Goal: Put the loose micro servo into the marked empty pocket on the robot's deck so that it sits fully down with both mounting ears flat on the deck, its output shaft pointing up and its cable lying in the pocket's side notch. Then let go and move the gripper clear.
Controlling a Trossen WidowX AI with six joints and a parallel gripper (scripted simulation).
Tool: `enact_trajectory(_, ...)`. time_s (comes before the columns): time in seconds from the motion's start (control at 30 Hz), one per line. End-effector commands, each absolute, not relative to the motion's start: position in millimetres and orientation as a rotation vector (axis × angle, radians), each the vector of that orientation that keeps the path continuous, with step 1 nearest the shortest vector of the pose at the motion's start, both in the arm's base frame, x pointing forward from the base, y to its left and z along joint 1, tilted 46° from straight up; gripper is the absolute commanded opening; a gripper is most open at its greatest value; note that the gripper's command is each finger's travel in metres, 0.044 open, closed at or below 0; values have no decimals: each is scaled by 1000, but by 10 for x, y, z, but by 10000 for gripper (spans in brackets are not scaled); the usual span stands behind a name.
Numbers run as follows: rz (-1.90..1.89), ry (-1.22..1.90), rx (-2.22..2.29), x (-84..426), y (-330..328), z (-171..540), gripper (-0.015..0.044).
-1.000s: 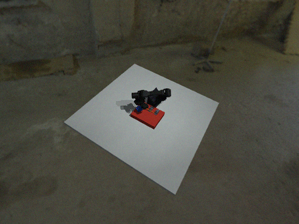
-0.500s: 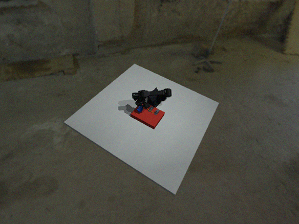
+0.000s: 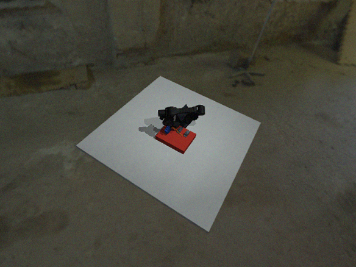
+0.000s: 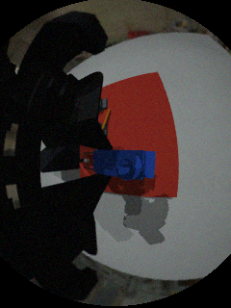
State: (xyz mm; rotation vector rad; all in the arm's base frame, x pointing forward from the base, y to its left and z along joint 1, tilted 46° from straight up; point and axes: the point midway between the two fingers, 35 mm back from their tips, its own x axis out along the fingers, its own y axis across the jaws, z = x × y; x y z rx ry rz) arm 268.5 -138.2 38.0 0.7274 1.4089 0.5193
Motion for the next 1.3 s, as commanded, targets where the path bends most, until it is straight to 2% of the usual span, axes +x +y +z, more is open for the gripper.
enact_trajectory(0.0, 512, 1401, 718, 2497, -1400, 390, 0)
enact_trajectory(0.5, 511, 1404, 720, 1777, -1328, 336, 0)
enact_trajectory(1.27, 557, 1380, 665, 1741, -1200, 206, 0)
